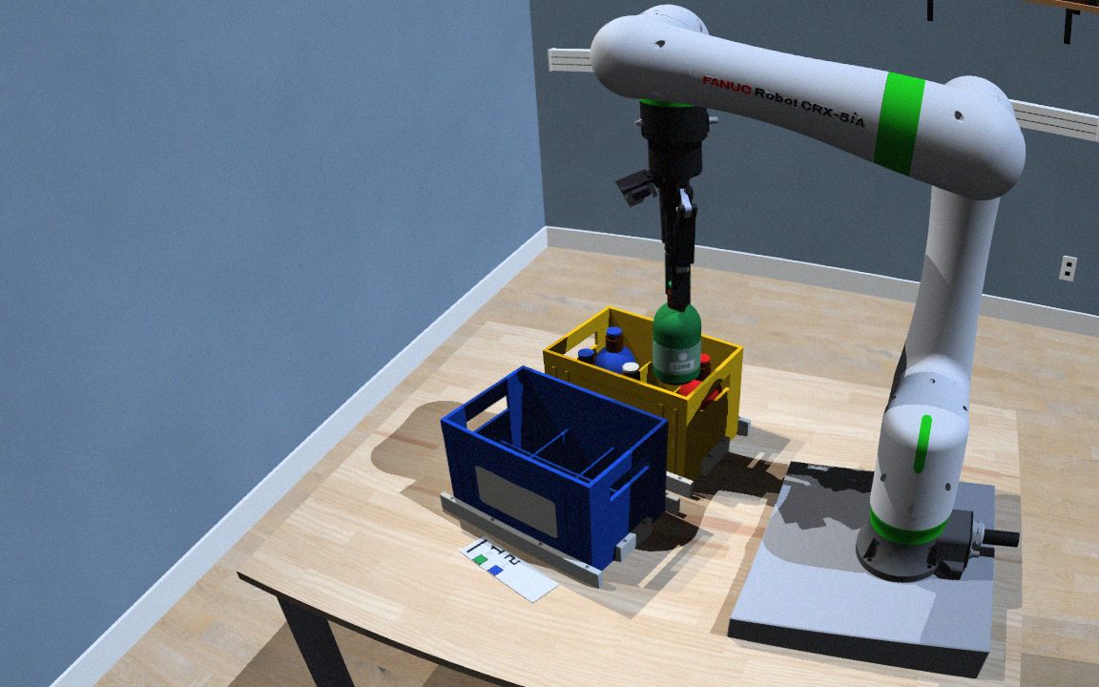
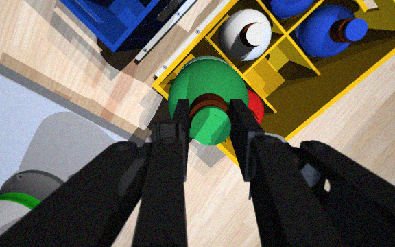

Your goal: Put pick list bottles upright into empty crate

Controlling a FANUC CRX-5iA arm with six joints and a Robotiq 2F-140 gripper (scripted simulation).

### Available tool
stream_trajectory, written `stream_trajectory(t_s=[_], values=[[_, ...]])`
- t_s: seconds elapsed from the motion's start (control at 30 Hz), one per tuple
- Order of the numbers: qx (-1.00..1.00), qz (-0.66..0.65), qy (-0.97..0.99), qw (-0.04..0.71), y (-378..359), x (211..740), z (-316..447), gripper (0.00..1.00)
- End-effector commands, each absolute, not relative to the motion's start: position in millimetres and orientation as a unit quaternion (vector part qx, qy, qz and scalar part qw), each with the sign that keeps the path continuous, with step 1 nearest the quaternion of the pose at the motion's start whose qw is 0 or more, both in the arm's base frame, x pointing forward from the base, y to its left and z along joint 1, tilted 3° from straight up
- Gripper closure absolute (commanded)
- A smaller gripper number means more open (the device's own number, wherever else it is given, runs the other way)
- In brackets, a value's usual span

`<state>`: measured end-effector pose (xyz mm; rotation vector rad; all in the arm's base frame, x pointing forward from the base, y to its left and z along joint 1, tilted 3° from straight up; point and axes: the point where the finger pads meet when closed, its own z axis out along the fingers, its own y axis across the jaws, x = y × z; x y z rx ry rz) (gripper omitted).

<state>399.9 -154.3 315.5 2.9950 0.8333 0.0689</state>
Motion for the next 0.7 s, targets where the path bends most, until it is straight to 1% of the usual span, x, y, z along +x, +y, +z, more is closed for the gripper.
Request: stream_trajectory(t_s=[0.0, 0.47, 0.67], values=[[0.963, 0.023, 0.268, 0.017, -154.5, 399.9, 320.8, 0.9], [0.963, 0.023, 0.268, 0.017, -152.5, 400.1, 326.4, 0.9], [0.963, 0.023, 0.268, 0.017, -140.8, 402.8, 326.3, 0.9]])
